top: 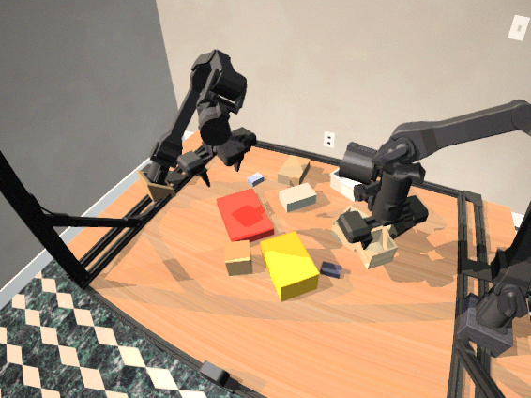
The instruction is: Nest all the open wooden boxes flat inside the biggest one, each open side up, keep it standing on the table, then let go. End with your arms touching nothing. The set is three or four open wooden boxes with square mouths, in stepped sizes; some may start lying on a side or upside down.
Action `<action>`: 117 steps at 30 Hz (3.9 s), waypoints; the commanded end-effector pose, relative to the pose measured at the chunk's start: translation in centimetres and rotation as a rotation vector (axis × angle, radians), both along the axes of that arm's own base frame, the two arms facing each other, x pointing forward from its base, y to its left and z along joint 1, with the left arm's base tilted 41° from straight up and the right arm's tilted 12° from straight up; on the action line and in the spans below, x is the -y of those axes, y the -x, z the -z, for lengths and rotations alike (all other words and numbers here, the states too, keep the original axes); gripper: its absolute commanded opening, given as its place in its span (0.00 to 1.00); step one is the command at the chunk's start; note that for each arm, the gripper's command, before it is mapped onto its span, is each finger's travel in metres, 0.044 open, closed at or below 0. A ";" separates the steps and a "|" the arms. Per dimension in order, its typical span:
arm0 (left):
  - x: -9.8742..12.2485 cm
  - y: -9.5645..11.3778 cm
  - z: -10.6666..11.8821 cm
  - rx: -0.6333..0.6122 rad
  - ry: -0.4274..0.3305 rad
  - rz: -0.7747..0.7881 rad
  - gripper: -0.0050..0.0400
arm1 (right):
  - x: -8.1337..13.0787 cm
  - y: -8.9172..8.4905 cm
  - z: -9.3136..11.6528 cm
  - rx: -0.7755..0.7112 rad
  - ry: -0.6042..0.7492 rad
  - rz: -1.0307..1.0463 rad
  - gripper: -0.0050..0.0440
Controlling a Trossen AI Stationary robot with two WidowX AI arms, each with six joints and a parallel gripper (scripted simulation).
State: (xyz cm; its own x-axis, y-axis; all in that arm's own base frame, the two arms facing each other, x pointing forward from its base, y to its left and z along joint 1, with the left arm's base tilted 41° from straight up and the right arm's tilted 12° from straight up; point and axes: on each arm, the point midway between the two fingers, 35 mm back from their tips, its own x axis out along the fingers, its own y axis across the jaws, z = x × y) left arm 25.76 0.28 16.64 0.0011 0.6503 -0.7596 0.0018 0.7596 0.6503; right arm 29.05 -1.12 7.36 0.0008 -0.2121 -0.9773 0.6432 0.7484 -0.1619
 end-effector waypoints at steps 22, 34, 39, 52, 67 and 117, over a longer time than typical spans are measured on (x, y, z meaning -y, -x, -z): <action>0.0 0.0 0.0 0.000 0.000 -0.001 1.00 | 1.5 -3.0 -1.9 0.165 -0.002 0.763 0.10; 0.0 0.0 0.0 0.000 0.000 -0.001 1.00 | 2.3 -4.2 -2.8 0.243 -0.002 1.126 0.10; 0.0 0.0 0.0 0.000 0.000 -0.001 1.00 | 2.7 -4.8 -3.2 0.282 -0.002 1.308 0.10; 0.0 0.0 0.0 0.000 0.000 -0.001 1.00 | 3.7 -6.1 -4.1 0.368 -0.002 1.707 0.10; 0.0 0.0 0.0 0.000 0.000 -0.001 1.00 | 4.9 -7.4 -5.1 0.470 -0.001 2.179 0.10; -9.7 -3.7 -1.4 0.599 0.425 0.230 1.00 | 5.8 -8.2 -5.7 0.537 0.000 2.487 0.10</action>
